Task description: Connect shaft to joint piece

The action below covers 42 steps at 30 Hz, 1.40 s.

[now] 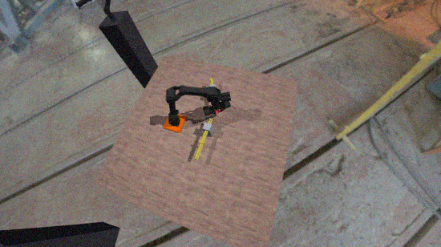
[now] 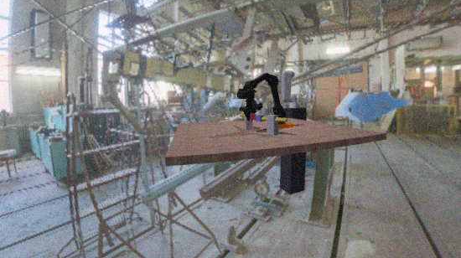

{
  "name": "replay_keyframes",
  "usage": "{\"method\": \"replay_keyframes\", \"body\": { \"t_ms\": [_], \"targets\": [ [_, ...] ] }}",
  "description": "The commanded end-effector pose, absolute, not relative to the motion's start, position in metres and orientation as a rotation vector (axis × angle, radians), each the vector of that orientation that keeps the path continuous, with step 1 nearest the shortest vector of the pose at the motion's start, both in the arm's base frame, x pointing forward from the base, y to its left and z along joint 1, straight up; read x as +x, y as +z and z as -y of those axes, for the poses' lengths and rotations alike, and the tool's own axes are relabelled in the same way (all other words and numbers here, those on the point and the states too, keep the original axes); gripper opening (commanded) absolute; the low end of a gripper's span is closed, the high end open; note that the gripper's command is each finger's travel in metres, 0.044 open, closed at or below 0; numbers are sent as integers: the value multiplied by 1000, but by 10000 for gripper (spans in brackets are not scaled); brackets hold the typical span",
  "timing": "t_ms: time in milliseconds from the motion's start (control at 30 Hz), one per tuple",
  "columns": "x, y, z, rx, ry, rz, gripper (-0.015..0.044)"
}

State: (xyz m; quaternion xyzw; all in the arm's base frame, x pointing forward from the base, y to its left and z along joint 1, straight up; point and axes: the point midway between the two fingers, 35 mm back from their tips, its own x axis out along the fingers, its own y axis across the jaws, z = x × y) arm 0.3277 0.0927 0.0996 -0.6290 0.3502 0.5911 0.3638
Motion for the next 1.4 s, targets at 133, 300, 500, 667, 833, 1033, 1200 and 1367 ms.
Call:
{"method": "replay_keyframes", "body": {
  "t_ms": [133,300,500,667,833,1033,1200,1367],
  "targets": [
    [323,96,-89,-1471,1476,-944,0],
    [320,93,-88,-1380,1446,-966,0],
    [316,90,-86,-1276,1406,-985,0],
    [312,88,-85,-1190,1367,-995,0],
    [309,86,-85,-1106,1325,-1002,0],
    [306,84,-84,-1037,1288,-1006,0],
    [305,84,-84,-1014,1276,-1005,0],
    [305,84,-85,-1009,1275,-1004,0]
  ]
}}
